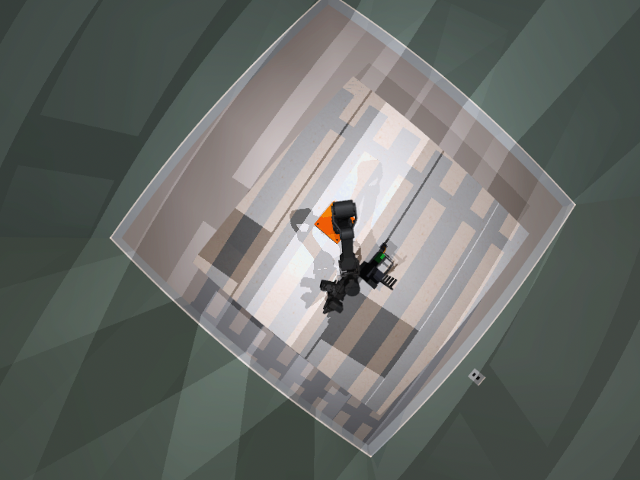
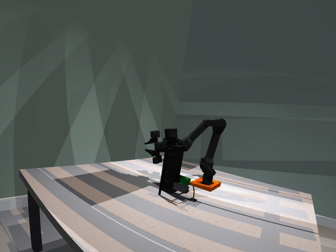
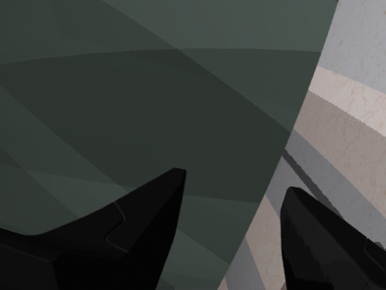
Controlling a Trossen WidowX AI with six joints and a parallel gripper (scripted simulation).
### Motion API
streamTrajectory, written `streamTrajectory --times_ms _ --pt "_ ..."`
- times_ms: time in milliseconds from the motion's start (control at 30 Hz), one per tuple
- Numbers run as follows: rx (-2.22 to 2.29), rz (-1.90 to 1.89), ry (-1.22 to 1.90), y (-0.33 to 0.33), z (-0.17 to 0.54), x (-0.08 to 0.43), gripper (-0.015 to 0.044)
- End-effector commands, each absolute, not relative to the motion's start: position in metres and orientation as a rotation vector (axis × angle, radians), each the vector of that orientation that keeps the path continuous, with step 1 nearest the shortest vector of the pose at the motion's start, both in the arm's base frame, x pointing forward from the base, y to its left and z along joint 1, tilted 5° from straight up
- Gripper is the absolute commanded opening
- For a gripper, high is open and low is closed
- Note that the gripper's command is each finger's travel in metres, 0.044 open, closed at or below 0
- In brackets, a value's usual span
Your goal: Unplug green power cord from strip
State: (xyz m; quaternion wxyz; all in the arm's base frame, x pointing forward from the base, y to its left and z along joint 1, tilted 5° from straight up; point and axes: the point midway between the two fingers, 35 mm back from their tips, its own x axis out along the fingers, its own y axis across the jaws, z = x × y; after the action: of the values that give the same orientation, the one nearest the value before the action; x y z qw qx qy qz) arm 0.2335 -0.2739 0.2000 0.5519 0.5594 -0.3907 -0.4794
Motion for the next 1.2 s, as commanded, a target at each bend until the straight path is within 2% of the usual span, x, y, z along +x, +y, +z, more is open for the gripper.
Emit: streamTrajectory --times_ms 0,500,800,1167 --pt "1.24 -1.097 -0.779 -0.278 0.234 0.257 0.016" --pt "0.802 -0.899 -0.24 -0.237 0.304 0.343 0.016" --pt "0.414 -0.647 0.122 -0.147 0.302 0.393 0.016" --pt "-0.059 -0.26 0.444 -0.018 0.268 0.414 0.016"
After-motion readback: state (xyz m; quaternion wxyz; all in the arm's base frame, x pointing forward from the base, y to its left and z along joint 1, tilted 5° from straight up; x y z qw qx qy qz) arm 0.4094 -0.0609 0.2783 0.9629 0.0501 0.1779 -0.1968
